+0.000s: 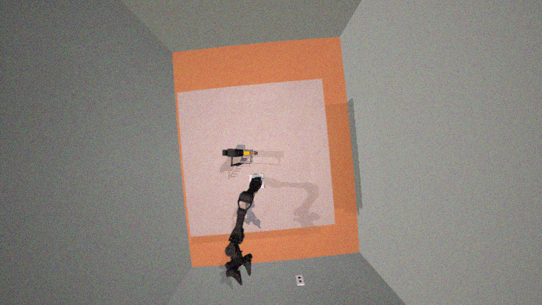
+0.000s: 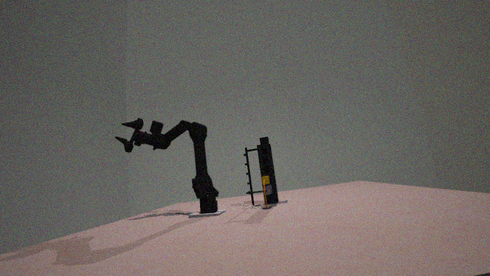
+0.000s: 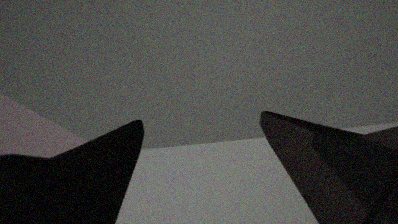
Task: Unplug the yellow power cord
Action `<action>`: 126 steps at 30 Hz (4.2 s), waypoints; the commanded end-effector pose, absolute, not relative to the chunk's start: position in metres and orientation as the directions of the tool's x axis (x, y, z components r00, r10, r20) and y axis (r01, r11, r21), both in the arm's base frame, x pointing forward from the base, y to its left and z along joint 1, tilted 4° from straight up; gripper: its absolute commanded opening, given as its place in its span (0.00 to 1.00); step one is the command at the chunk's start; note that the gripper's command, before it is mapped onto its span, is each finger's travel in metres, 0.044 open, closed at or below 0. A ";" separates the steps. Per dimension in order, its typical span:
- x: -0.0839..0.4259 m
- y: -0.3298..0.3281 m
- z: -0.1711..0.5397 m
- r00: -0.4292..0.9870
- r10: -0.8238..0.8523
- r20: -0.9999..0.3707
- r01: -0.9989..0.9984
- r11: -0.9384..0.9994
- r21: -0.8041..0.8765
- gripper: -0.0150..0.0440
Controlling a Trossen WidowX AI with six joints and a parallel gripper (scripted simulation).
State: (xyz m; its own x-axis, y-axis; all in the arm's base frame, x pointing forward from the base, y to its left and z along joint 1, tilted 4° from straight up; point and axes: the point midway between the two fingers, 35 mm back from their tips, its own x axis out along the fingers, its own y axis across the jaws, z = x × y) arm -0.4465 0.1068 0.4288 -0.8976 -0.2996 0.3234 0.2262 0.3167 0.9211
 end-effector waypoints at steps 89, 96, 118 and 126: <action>0.247 0.385 0.372 0.249 0.962 -0.113 0.014 0.113 0.994 0.53; 0.307 0.335 0.363 0.418 0.893 -0.168 0.023 0.174 0.984 0.53; 0.408 0.156 0.317 0.750 0.533 -0.392 0.208 0.372 0.905 0.53; 0.409 0.082 0.269 0.751 0.330 -0.571 0.431 0.410 0.804 0.53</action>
State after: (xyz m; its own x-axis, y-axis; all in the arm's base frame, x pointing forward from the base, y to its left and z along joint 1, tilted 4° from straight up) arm 0.4117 0.1135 0.2895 0.7608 0.4177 -0.4968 0.3391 0.3968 0.8530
